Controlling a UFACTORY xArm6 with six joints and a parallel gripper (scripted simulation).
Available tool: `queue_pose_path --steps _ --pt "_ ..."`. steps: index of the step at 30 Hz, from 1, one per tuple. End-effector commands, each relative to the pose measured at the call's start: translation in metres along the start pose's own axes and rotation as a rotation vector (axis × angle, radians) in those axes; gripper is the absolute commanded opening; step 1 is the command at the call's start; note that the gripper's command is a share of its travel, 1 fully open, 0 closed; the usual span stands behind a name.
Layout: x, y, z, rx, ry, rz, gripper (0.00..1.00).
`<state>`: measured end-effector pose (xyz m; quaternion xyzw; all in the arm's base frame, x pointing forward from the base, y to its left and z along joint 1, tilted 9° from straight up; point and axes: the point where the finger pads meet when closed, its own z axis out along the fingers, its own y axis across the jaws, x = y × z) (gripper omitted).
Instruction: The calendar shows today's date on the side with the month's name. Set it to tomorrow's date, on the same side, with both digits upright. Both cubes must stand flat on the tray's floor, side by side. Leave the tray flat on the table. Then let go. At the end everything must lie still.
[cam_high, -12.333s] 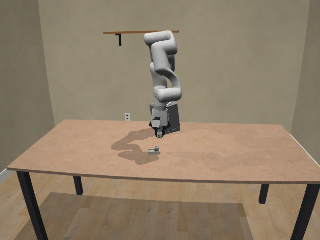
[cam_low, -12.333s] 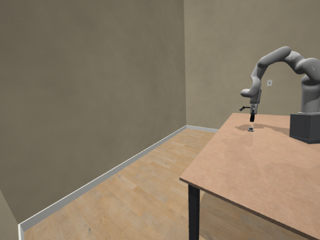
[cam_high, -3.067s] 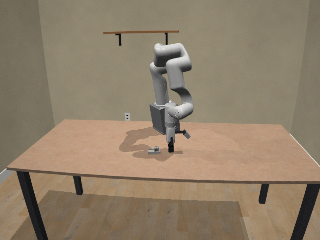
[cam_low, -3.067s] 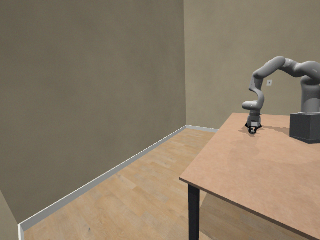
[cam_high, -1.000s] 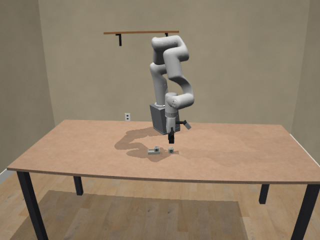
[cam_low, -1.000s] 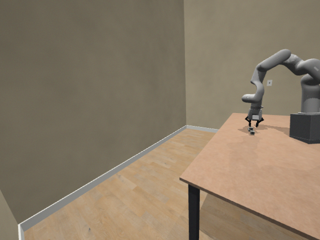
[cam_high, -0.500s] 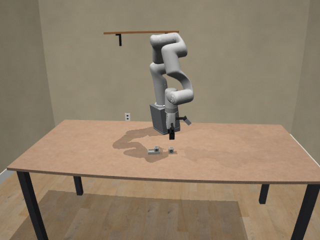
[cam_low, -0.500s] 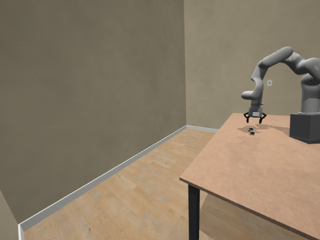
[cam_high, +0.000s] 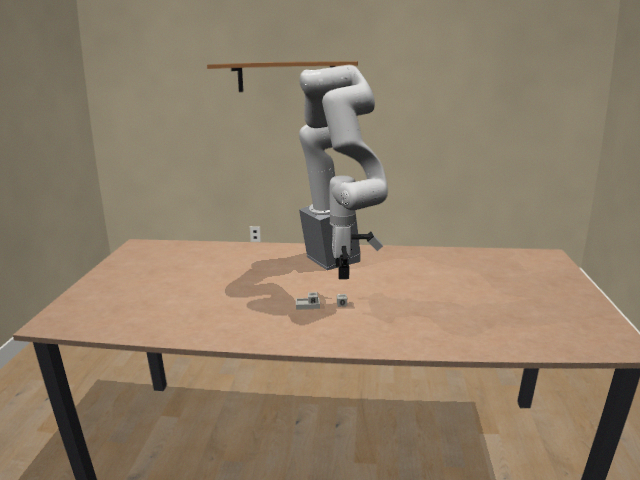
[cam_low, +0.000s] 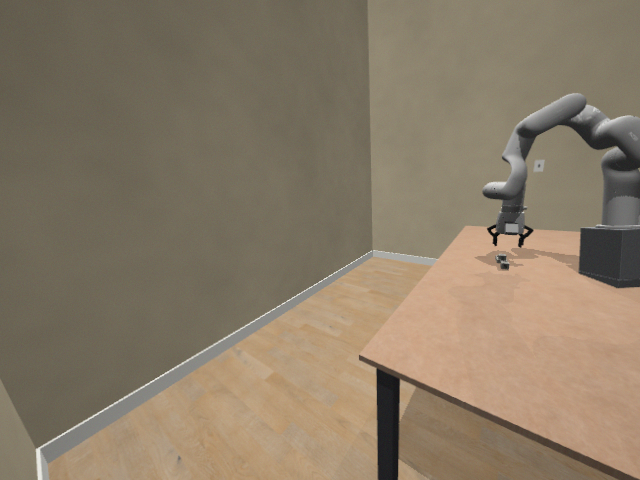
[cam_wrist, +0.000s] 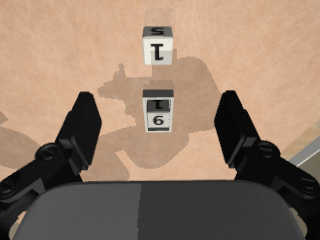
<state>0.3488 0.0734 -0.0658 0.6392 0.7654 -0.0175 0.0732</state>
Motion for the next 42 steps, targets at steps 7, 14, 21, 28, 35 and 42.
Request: queue_pose_path --steps 7,14,21,28,35,42 --pt "-0.012 0.002 0.0 -0.002 0.001 0.216 1.0" --pt "-0.025 0.003 0.0 -0.001 0.002 0.443 1.0" --pt "-0.037 0.004 0.0 -0.001 0.002 0.637 1.0" --pt "-0.05 0.004 0.0 -0.001 0.003 0.866 1.0" --pt "-0.063 0.003 0.001 0.0 0.003 1.091 1.0" --pt "-0.075 0.002 0.001 0.0 0.003 1.303 1.0"
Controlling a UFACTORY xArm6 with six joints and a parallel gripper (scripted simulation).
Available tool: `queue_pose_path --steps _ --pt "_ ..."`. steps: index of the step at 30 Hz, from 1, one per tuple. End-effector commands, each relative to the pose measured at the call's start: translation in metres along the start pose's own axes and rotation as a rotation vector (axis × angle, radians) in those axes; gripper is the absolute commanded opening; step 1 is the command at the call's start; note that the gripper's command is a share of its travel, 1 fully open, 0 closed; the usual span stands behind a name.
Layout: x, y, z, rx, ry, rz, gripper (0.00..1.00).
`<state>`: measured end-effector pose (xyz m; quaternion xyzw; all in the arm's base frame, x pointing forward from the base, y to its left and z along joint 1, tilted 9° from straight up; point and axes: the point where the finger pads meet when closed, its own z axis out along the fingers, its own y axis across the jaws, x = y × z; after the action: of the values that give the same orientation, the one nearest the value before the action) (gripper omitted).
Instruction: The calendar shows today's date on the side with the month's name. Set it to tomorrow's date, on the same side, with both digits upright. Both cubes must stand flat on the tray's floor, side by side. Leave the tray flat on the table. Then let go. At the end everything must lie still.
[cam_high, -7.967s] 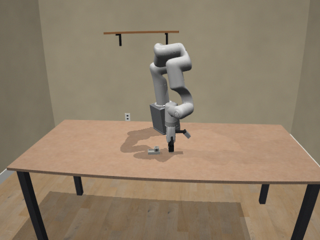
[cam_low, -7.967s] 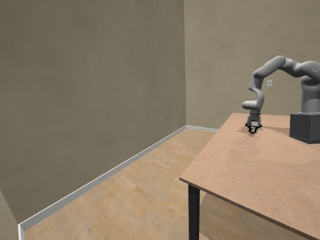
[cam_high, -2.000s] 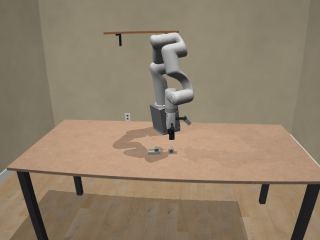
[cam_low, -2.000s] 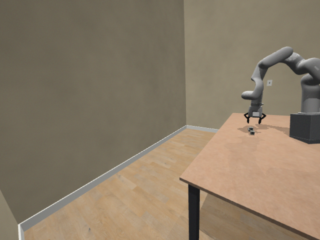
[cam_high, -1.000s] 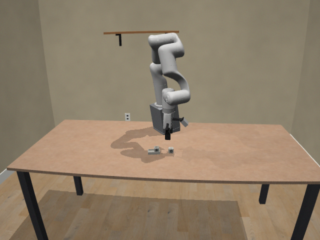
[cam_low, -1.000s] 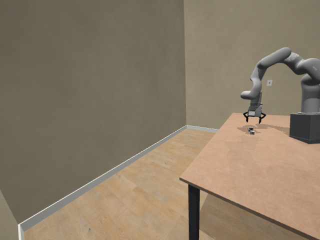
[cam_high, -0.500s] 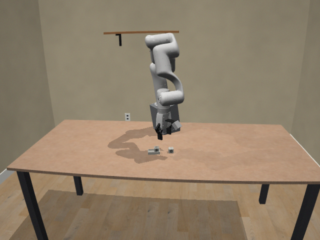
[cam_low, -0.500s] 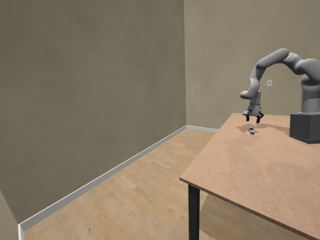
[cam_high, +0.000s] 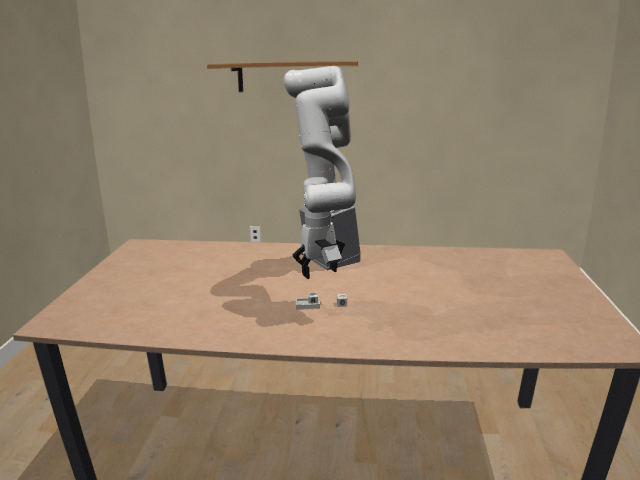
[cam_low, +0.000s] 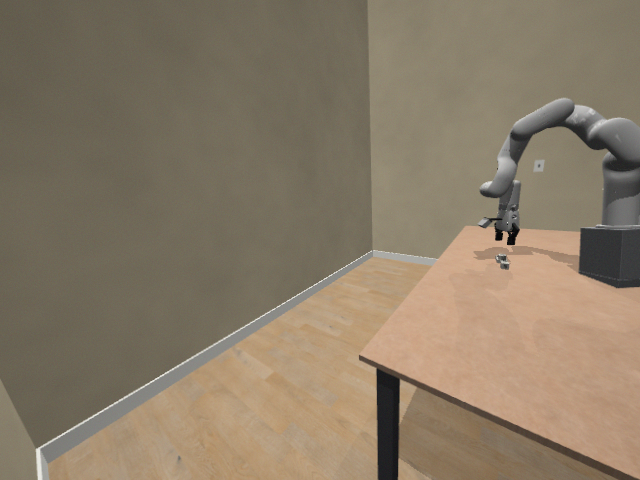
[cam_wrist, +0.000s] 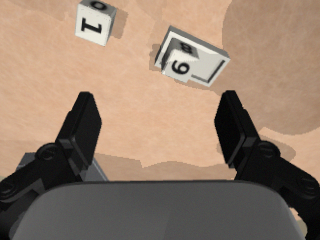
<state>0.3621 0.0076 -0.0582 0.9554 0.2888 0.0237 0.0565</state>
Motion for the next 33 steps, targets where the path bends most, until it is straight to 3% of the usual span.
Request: queue_pose_path --steps 1,6,14,15,33 --pt "-0.003 0.009 -0.001 -0.028 0.0 0.172 1.0" --pt "-0.008 0.017 -0.001 -0.028 0.003 0.331 1.0" --pt "-0.01 0.021 -0.001 -0.028 0.004 0.407 1.0" --pt "-0.01 0.021 -0.001 -0.028 0.004 0.407 0.47" --pt "-0.01 0.021 -0.001 -0.028 0.004 0.407 0.47"
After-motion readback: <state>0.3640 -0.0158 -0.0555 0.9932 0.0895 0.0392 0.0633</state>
